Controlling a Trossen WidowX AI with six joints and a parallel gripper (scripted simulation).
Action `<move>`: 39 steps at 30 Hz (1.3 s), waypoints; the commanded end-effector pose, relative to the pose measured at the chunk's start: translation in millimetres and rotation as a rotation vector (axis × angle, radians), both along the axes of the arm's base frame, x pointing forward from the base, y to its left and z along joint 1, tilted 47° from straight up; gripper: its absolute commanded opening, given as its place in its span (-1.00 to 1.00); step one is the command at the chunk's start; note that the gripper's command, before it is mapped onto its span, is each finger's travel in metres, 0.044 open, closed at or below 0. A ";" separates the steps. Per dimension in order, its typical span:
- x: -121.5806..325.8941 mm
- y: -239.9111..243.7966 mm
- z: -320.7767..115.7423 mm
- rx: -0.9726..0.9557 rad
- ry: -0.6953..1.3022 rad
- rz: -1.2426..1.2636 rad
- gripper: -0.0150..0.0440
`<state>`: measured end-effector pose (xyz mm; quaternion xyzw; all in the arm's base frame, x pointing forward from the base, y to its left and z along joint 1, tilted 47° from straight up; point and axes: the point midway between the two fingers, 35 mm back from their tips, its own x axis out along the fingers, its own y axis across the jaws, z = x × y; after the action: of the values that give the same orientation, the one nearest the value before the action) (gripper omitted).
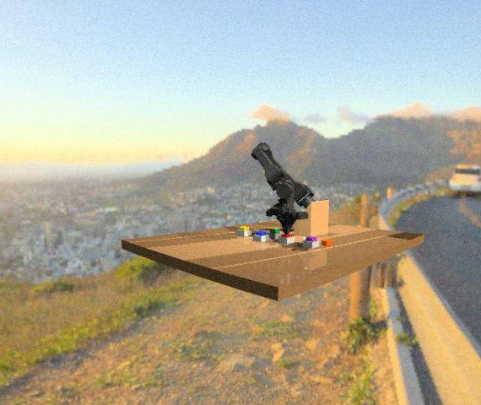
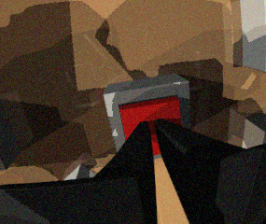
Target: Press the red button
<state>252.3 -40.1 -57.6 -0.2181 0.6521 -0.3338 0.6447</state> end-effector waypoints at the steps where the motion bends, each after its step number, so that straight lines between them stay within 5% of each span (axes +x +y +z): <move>1: -2.3 -2.2 -1.4 -0.004 0.010 0.000 -0.42; 20: 0.7 23.0 22.4 -0.002 0.010 0.000 -0.42; 34: 21.7 160.8 -37.1 0.022 0.012 0.002 0.82; 39: 19.8 175.8 -44.0 0.011 0.006 0.000 0.86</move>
<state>273.6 128.2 -95.9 -0.2181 0.6558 -0.3195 0.6483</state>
